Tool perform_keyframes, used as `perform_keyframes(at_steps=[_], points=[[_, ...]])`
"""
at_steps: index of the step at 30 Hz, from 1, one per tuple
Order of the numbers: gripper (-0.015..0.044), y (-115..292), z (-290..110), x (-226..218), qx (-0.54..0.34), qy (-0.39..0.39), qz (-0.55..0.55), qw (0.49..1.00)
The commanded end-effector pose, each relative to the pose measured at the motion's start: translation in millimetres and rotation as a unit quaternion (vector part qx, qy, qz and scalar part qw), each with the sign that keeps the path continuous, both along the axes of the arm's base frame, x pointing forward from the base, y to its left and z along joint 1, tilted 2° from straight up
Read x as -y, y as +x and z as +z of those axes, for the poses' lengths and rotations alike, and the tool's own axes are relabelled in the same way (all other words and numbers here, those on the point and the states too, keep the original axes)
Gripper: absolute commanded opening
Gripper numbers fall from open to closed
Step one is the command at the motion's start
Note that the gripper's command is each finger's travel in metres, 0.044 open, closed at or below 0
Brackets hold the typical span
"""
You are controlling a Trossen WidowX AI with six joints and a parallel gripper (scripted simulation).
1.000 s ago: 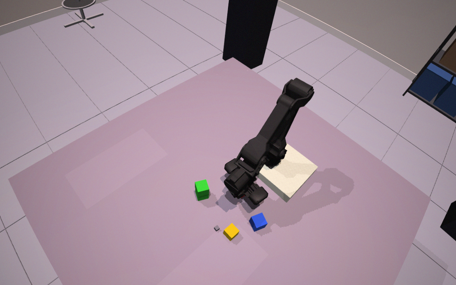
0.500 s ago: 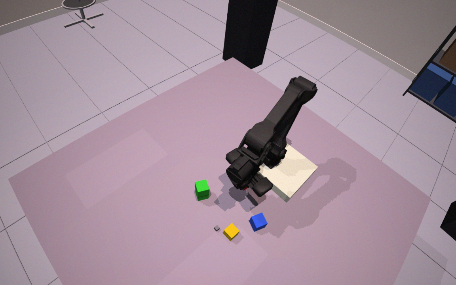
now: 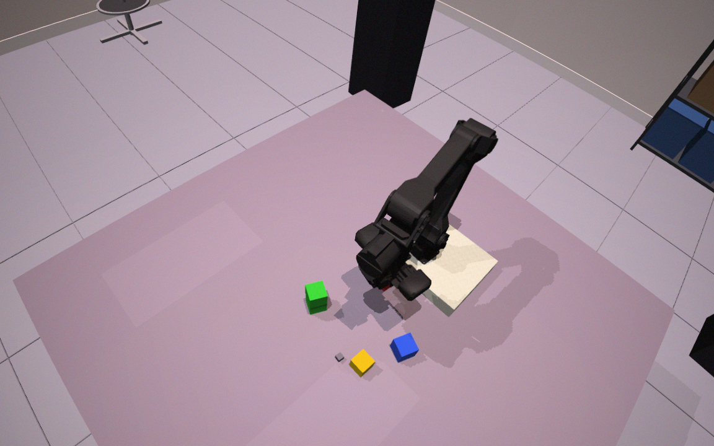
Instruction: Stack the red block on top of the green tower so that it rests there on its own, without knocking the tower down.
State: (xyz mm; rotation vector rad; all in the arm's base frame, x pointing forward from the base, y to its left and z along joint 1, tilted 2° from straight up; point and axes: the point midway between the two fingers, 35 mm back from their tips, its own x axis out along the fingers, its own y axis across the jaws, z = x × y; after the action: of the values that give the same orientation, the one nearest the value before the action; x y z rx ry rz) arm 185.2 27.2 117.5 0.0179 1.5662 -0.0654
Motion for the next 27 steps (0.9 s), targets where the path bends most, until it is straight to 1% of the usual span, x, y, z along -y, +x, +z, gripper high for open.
perform_keyframes(at_steps=[1,14,27], points=[[0.0,3.5,3.4,0.7,0.002,0.001,-0.002,1.0],[0.0,62.2,13.1,29.2,0.004,0.0,-0.002,1.0],[0.0,117.0,10.7,75.2,0.006,-0.002,-0.002,1.0]])
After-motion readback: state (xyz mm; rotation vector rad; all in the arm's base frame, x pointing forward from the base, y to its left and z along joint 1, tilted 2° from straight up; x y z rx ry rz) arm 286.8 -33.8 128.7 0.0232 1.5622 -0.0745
